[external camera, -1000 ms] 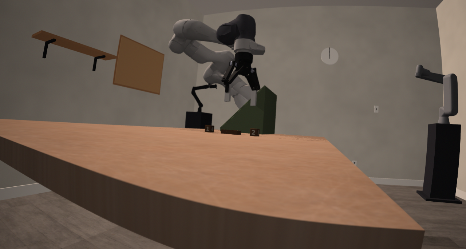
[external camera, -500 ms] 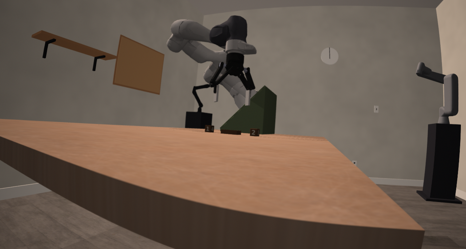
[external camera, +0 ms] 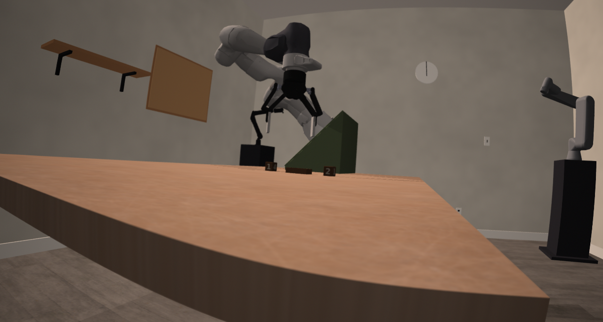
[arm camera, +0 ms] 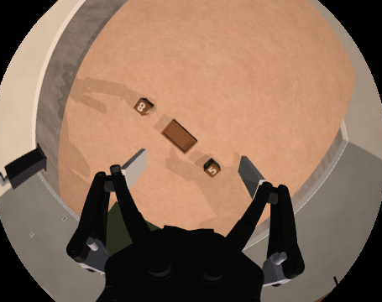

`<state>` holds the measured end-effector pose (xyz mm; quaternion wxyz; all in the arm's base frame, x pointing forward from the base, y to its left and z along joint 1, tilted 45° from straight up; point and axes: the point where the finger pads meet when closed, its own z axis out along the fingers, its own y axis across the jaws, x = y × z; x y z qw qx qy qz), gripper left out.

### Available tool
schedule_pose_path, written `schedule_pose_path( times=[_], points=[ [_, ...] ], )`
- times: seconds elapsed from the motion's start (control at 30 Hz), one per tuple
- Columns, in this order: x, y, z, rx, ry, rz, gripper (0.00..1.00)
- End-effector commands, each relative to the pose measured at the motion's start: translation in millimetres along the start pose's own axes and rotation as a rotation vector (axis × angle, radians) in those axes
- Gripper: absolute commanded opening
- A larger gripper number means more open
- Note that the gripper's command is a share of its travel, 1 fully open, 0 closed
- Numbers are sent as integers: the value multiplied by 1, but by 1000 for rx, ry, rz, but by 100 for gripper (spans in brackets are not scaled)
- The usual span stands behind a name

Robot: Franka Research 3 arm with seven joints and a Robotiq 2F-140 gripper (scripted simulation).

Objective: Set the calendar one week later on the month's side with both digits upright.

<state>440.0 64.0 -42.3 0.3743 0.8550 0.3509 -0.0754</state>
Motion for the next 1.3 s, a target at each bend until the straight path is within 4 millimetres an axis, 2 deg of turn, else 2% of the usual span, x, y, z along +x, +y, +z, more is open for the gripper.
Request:
schedule_pose_path(
  times=[0.0,0.57,0.67,0.7,1.03,1.07,1.27],
  points=[
    [-6,3,1,5,11,174,100],
    [-38,30,5,2,3,470,100],
    [-39,30,5,2,2,473,100],
    [-45,35,7,1,0,532,100],
    [-64,46,10,-3,-6,685,100],
    [-64,46,10,-3,-6,685,28],
    [-64,46,10,-3,-6,685,28]
  ],
)
